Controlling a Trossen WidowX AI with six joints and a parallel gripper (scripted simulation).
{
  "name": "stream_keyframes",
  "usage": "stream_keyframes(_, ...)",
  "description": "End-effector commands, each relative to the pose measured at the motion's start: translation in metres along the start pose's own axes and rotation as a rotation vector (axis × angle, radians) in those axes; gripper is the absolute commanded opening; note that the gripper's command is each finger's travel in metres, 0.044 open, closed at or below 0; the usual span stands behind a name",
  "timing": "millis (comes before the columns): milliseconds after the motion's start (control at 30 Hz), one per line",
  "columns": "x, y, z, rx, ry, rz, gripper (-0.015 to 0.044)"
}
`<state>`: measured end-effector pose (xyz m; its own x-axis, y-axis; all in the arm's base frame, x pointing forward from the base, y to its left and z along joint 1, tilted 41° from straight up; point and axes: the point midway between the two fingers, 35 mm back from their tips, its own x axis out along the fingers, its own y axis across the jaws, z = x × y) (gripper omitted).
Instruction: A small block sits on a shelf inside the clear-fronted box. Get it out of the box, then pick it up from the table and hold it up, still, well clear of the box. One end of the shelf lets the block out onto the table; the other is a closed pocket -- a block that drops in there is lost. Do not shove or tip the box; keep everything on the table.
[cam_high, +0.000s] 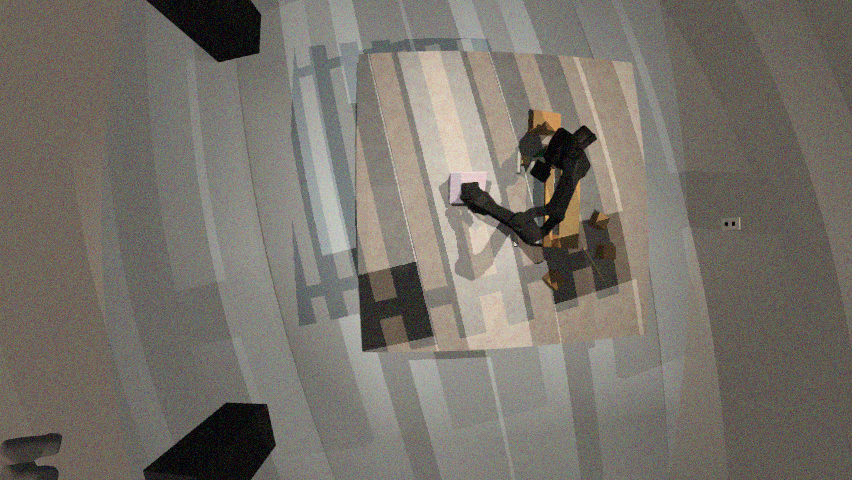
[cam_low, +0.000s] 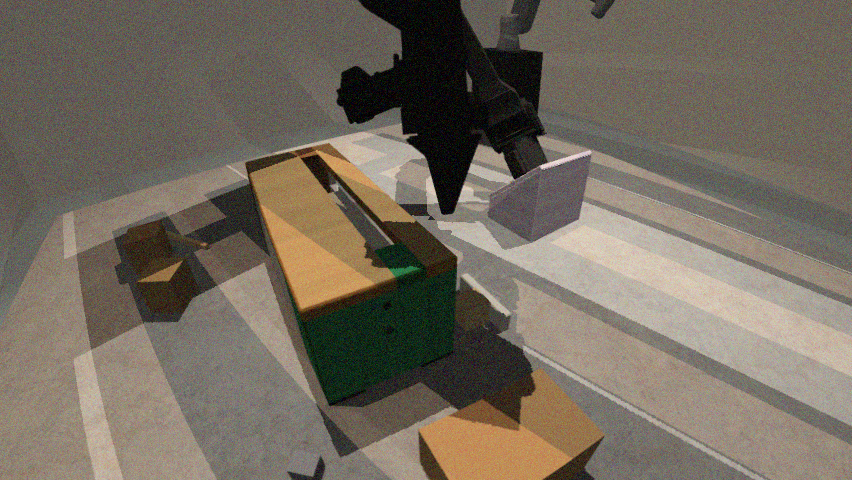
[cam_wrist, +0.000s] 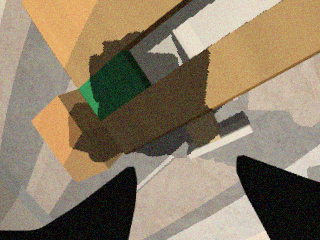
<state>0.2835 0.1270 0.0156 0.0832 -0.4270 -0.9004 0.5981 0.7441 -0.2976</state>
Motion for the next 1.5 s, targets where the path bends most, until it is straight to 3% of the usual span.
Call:
stream_keyframes(0,0.004,0.004,-0.013,-0.942,-0.080,-0.099,0.0285)
stream_keyframes(833,0.001,0.009,-0.025,-2.321,-0.052,-0.358,0.0285)
stream_keyframes(1467,-0.003,0.013,-0.034,-3.320,0.198,-0.655,0.0285)
